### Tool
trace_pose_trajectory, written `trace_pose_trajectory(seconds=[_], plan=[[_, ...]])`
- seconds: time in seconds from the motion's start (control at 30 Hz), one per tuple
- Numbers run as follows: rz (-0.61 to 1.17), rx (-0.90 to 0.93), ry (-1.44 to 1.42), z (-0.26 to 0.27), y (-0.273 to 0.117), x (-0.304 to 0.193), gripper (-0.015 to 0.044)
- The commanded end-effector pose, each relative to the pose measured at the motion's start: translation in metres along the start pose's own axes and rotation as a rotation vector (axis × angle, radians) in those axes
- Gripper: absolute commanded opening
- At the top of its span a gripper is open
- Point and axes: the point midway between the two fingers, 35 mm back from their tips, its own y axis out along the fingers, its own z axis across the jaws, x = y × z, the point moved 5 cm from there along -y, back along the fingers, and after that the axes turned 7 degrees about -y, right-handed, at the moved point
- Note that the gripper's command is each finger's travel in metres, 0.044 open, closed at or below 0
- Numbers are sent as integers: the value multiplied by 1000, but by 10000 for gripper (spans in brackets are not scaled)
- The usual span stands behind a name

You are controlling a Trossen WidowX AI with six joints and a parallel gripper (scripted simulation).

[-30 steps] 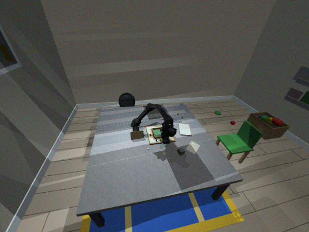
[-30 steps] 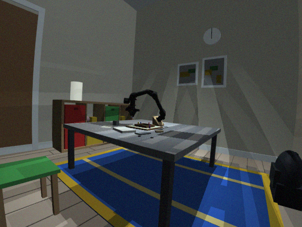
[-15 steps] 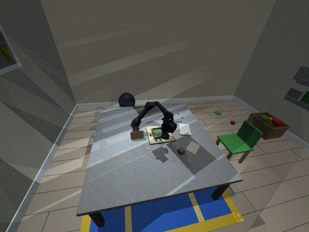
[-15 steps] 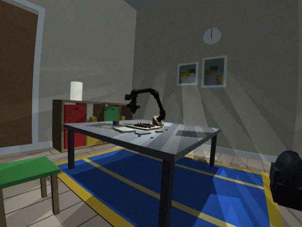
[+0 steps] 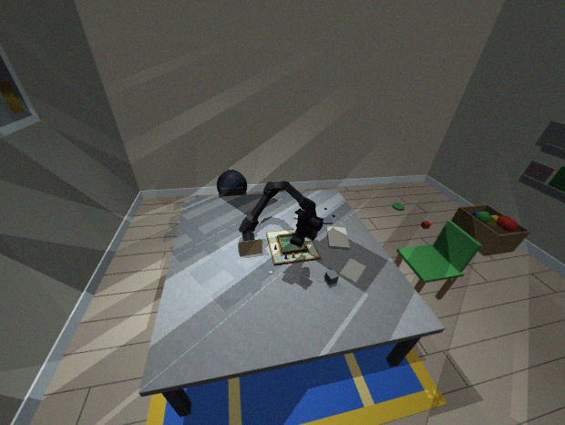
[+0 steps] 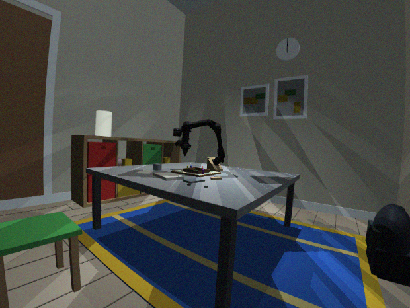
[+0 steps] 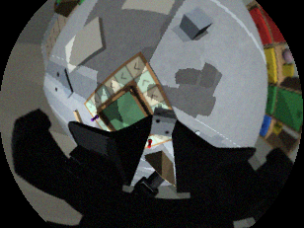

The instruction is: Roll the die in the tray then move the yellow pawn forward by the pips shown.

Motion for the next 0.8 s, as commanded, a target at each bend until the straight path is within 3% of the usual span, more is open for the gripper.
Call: trace_pose_trajectory(seconds=[0.0,0.77], plan=[[3,6,101,14,4,-6,0],[16,13,738,88,25,-50,0]])
